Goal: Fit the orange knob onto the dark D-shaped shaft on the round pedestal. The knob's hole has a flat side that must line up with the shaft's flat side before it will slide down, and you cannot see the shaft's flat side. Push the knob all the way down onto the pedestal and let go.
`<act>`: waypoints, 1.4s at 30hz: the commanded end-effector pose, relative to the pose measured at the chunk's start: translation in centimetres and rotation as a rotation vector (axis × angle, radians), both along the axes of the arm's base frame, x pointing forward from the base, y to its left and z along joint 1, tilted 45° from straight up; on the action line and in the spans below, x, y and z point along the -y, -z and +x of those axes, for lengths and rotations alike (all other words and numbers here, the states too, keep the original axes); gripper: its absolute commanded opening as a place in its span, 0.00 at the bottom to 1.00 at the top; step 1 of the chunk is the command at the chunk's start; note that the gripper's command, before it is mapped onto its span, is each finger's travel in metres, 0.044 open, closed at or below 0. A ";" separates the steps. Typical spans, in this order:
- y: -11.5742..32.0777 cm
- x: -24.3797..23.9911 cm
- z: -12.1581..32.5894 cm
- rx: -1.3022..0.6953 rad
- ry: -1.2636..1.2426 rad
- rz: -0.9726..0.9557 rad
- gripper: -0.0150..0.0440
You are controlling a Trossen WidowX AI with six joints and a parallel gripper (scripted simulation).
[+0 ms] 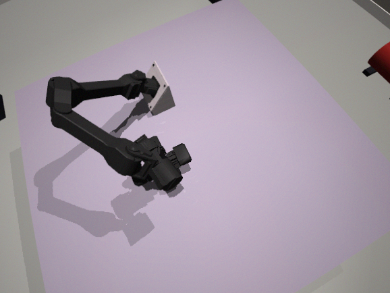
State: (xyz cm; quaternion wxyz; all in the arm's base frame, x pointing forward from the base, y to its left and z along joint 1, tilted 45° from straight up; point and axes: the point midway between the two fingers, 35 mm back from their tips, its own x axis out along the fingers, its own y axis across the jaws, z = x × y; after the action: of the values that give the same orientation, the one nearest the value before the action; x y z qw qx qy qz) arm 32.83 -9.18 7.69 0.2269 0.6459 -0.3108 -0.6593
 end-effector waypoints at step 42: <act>-0.6 0.0 0.0 1.340 1.352 -0.118 0.25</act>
State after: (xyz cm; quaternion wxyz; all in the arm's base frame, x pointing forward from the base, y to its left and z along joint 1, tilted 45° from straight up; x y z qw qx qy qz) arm 32.74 -9.26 7.87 -0.3470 0.5878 -0.7063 -0.1877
